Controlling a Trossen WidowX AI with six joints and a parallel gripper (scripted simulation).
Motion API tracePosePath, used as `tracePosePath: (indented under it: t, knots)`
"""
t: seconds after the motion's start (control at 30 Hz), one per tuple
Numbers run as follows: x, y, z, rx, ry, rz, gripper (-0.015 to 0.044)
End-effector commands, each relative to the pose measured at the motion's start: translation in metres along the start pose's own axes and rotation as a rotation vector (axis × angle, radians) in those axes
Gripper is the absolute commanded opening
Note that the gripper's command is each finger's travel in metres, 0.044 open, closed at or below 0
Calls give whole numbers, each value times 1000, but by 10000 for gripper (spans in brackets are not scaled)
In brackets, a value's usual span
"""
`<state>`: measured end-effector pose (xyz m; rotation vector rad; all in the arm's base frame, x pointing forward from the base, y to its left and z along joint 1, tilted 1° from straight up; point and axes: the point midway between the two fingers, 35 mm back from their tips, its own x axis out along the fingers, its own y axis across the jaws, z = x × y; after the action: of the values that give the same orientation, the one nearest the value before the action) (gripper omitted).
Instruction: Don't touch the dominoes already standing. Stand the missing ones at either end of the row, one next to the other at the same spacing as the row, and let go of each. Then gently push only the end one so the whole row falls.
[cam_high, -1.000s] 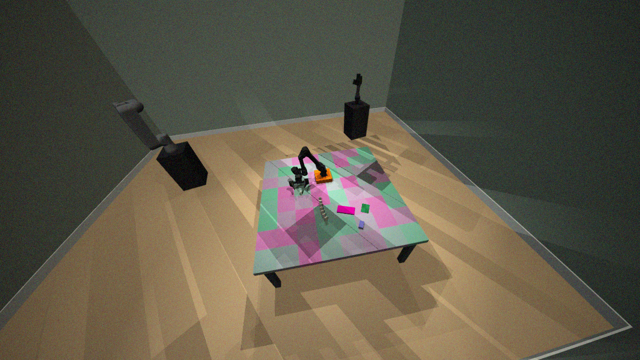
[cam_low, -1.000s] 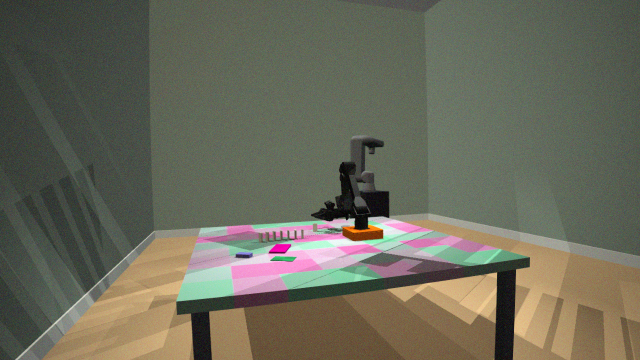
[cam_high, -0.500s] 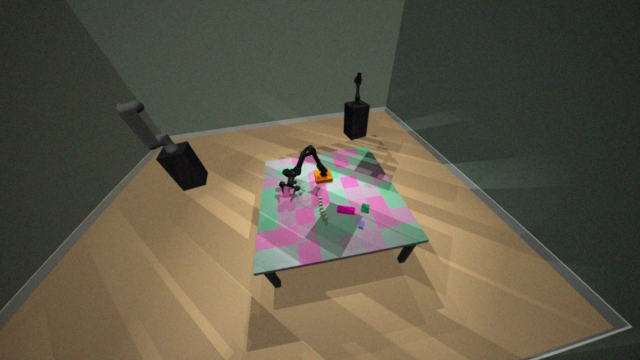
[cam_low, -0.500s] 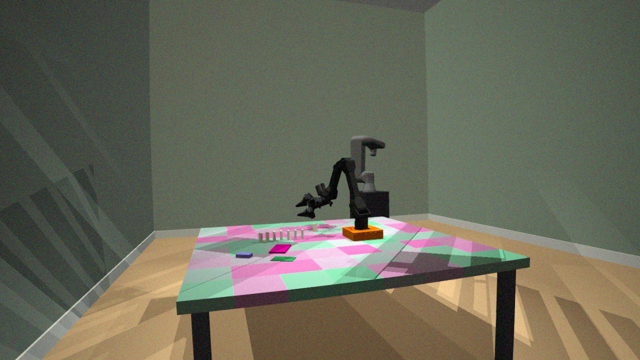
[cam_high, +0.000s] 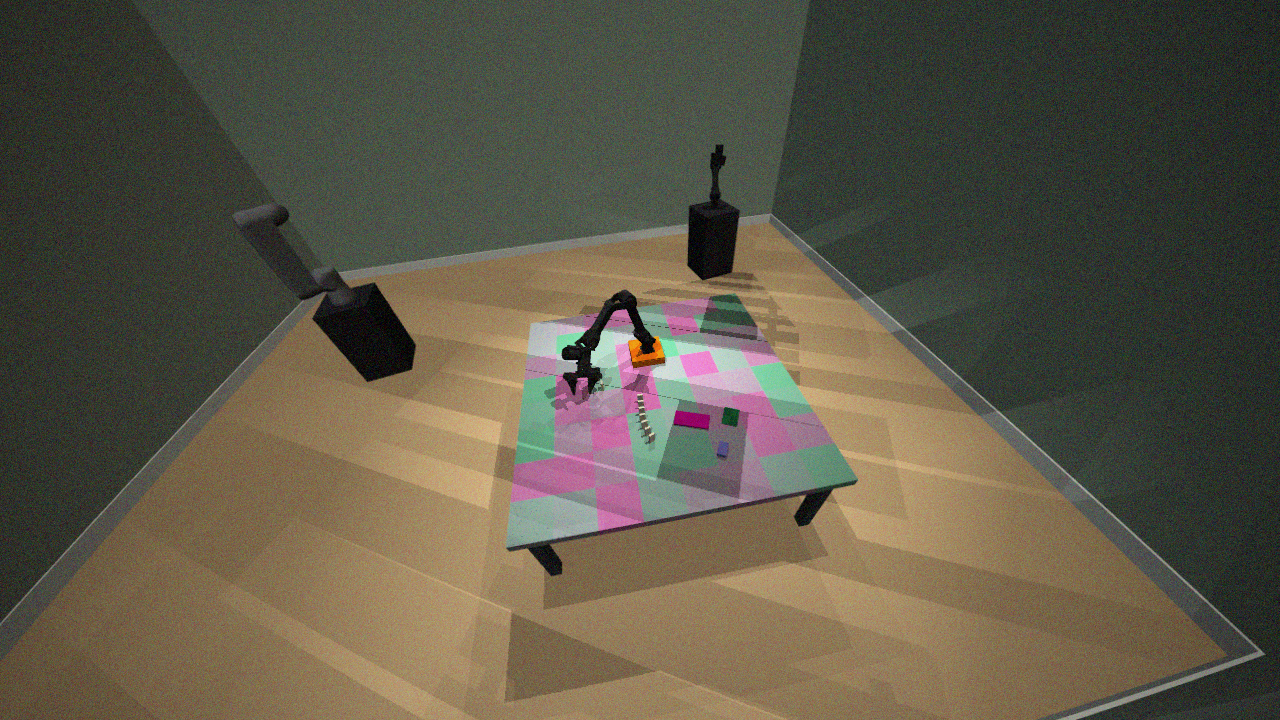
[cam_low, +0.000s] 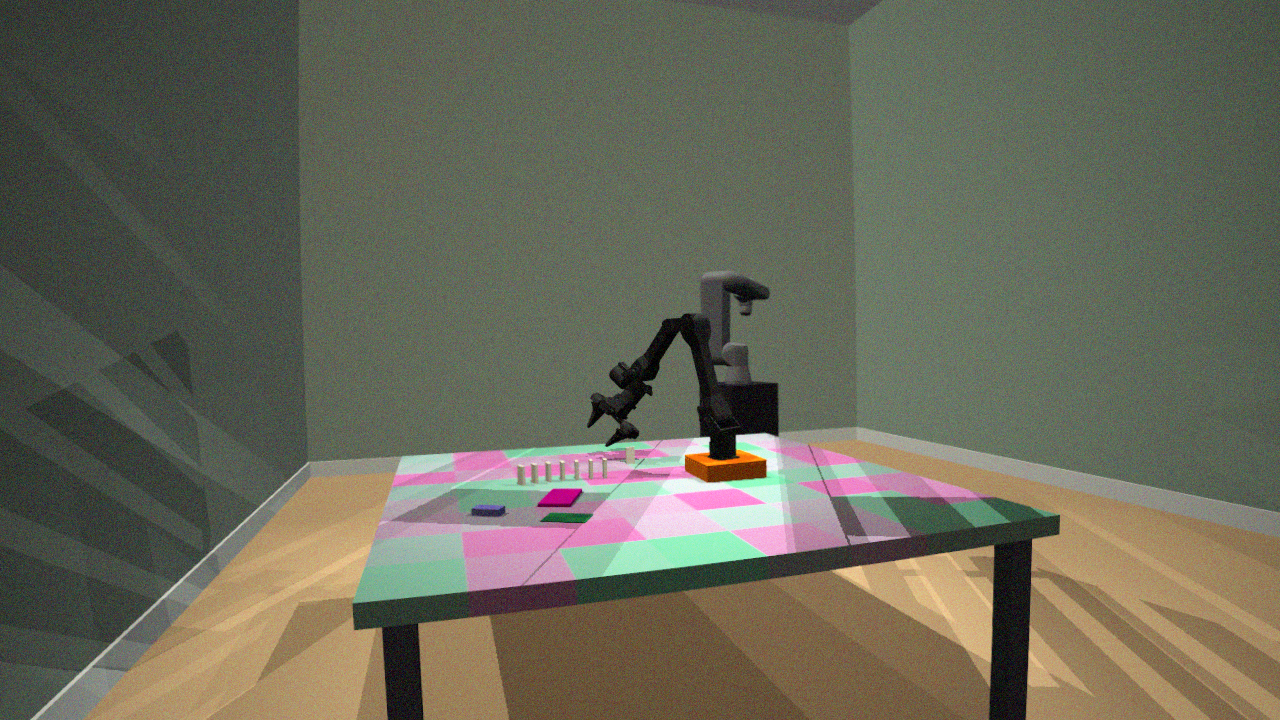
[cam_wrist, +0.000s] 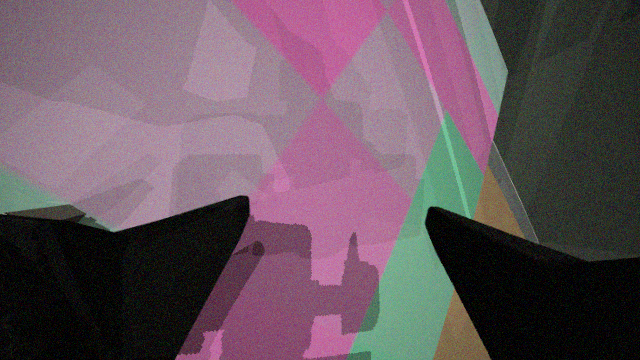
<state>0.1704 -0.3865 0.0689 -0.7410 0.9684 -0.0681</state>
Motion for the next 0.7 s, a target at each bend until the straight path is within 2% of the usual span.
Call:
tracePosePath:
  t: [0.0, 0.27, 0.67]
  knots:
    - [-58, 43, 26, -690, 126, 555, 440]
    - [-84, 62, 33, -816, 80, 734, 440]
    - [-84, 62, 34, -819, 80, 736, 440]
